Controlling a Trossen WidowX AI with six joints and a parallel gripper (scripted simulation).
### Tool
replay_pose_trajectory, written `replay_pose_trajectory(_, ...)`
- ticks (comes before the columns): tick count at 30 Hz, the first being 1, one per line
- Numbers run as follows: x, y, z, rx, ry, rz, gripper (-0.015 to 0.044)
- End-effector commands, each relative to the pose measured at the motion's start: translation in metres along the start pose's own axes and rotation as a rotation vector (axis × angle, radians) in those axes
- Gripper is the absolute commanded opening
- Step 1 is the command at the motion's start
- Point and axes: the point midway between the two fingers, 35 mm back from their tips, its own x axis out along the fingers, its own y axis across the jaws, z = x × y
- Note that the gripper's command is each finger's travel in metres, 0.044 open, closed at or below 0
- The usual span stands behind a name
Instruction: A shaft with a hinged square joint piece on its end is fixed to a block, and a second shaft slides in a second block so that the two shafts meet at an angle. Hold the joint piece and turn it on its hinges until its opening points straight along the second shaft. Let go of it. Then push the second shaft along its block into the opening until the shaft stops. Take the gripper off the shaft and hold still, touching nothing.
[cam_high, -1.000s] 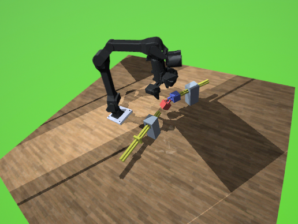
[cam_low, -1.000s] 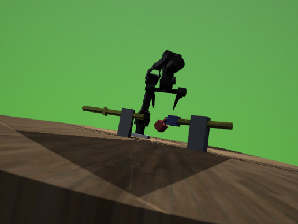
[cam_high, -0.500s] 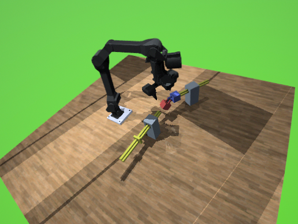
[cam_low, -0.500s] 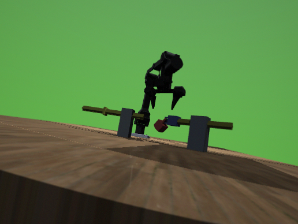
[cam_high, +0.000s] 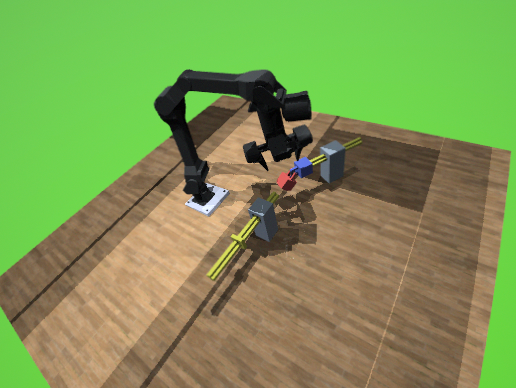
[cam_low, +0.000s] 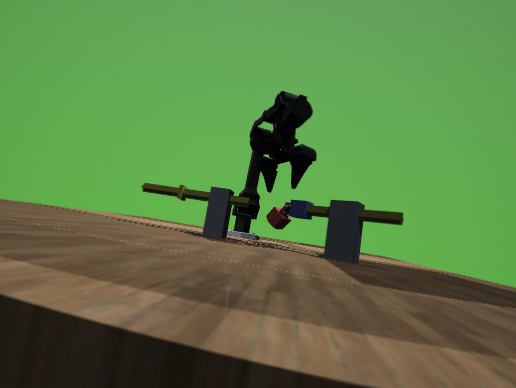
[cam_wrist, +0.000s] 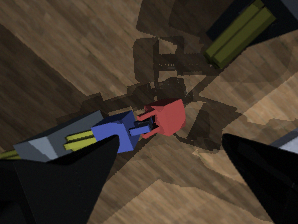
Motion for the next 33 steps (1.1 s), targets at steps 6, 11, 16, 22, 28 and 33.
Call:
replay_pose_trajectory(6,0.0008,-0.0011,-0.0005,0.278,0.015,0.039,0.0440)
replay_pose_trajectory(11,0.0022,-0.0017,-0.0004,0.431,0.025,0.054,0.0440)
replay_pose_trajectory(16,0.0035,-0.0024,-0.0002,0.584,0.037,0.069,0.0440)
replay_pose_trajectory(22,0.0050,-0.0032,0.0000,0.767,0.055,0.085,0.0440)
replay_pose_trajectory(28,0.0065,-0.0040,0.0001,0.949,0.077,0.099,0.0440)
replay_pose_trajectory(33,0.0078,-0.0048,0.0002,1.101,0.097,0.108,0.0440)
